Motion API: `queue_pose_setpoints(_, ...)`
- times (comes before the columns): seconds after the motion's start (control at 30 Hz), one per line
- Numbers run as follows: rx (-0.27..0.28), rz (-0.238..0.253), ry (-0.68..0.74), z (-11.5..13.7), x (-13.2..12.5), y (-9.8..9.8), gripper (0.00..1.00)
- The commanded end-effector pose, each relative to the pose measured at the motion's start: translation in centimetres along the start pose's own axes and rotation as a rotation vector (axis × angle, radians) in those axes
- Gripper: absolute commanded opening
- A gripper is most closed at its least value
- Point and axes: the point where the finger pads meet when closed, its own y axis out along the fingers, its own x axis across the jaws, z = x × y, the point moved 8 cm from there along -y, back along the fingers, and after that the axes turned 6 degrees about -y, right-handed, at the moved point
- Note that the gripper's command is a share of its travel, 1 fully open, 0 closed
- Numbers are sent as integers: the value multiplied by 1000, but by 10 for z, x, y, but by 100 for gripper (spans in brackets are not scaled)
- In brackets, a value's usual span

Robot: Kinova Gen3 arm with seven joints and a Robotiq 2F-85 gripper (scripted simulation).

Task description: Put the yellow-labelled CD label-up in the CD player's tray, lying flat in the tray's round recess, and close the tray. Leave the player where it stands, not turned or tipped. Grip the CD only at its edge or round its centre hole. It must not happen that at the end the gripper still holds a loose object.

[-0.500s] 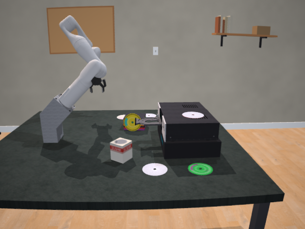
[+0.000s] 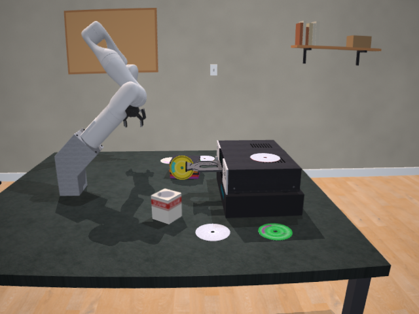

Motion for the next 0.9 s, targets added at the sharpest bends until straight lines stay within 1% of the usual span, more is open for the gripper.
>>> queue_pose_setpoints(0.0,2,1,0,0,0,-1,100)
queue_pose_setpoints(0.13,3,1,7,0,2,-1,100)
queue_pose_setpoints(0.23,11,1,47,-1,17,-5,100)
queue_pose_setpoints(0.3,22,1,103,-4,37,-9,100)
queue_pose_setpoints(0.37,35,2,184,-10,66,-15,100)
queue_pose_setpoints(0.43,49,3,290,-21,101,-21,100)
queue_pose_setpoints(0.53,67,5,487,-39,135,-23,100)
queue_pose_setpoints(0.6,67,5,487,-39,135,-23,100)
queue_pose_setpoints(0.63,71,6,562,-56,168,-27,100)
queue_pose_setpoints(0.67,74,7,639,-64,176,-26,100)
queue_pose_setpoints(0.7,74,7,639,-68,183,-27,100)
queue_pose_setpoints(0.73,74,8,718,-76,190,-26,100)
queue_pose_setpoints(0.8,74,8,718,-89,210,-28,100)
queue_pose_setpoints(0.83,73,9,798,-100,219,-27,100)
queue_pose_setpoints(0.87,73,9,798,-108,229,-28,100)
